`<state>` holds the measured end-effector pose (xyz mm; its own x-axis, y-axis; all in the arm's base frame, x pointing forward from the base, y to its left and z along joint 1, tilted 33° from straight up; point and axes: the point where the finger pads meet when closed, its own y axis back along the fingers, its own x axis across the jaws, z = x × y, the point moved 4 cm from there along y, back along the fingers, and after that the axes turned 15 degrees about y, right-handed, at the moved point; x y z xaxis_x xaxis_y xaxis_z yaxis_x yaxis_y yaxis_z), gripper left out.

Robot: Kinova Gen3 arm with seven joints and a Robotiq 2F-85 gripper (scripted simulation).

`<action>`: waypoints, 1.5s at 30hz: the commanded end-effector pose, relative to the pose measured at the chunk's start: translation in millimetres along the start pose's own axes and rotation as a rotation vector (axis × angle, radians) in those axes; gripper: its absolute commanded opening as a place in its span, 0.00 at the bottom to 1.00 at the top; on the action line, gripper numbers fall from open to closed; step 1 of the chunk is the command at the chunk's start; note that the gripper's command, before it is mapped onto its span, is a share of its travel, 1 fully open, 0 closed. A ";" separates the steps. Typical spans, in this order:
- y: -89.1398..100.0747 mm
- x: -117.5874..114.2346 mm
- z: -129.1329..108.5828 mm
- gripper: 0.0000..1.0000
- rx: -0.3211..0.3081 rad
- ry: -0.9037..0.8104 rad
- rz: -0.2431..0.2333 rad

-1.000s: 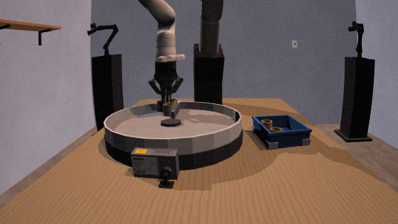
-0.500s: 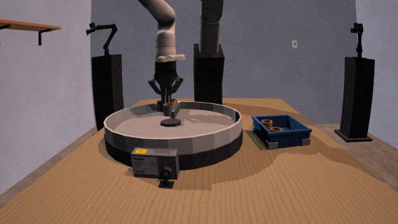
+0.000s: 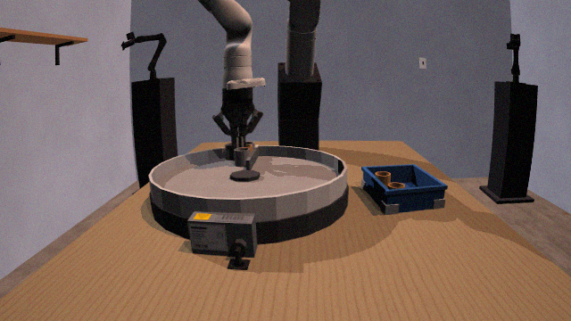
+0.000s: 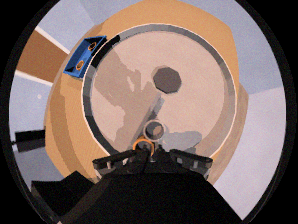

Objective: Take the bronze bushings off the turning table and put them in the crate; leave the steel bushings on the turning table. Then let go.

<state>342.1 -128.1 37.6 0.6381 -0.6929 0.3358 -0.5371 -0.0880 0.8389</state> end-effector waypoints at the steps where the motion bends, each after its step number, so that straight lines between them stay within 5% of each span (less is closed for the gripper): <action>1: 0.3 0.2 0.1 0.00 0.000 0.000 0.001; 45: 7.8 3.1 0.9 0.00 0.002 0.000 -0.007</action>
<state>340.1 -129.6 42.9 0.6437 -0.6924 0.3258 -0.5324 -0.0995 0.8406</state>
